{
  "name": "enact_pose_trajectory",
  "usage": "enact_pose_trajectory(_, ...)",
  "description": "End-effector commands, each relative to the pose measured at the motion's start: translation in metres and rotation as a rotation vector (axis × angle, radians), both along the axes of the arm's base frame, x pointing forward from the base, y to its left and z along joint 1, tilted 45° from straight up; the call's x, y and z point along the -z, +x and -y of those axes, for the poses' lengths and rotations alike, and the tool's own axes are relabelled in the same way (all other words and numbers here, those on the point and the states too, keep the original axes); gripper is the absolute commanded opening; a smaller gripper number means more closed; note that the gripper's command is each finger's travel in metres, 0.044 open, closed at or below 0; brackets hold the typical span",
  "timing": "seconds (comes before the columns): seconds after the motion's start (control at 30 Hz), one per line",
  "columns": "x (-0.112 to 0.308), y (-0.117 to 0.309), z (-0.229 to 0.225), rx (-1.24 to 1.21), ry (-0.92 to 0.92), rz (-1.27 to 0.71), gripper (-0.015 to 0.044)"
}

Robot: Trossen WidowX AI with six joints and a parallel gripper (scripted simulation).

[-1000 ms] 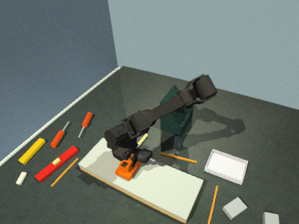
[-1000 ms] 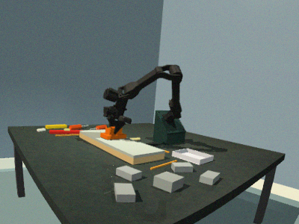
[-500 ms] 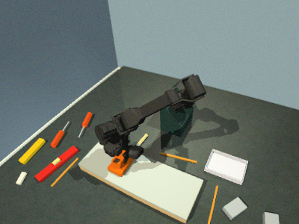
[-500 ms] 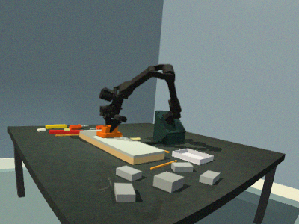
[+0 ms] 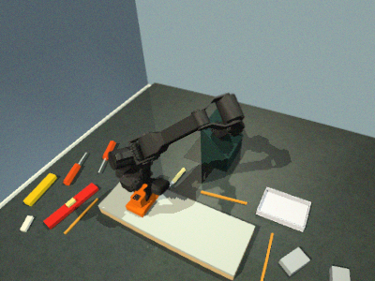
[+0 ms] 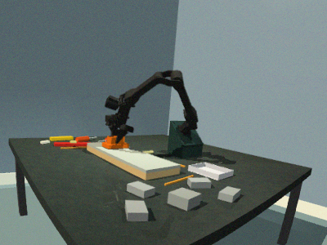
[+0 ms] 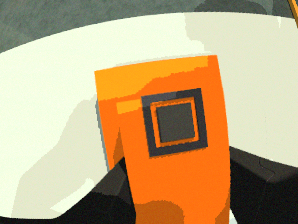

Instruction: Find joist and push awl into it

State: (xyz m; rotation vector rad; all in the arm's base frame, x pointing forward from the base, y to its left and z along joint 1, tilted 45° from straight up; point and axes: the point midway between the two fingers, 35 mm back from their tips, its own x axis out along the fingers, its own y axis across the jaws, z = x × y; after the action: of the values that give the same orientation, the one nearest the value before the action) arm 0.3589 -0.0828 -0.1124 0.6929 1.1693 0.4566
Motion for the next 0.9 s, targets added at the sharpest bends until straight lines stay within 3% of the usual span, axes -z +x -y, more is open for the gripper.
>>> enact_pose_trajectory(0.0, 0.009, -0.001, 0.009, 0.001, -0.004, -0.003, 0.0)
enact_pose_trajectory(0.87, 0.055, -0.003, 0.058, 0.001, -0.008, -0.001, 0.0)
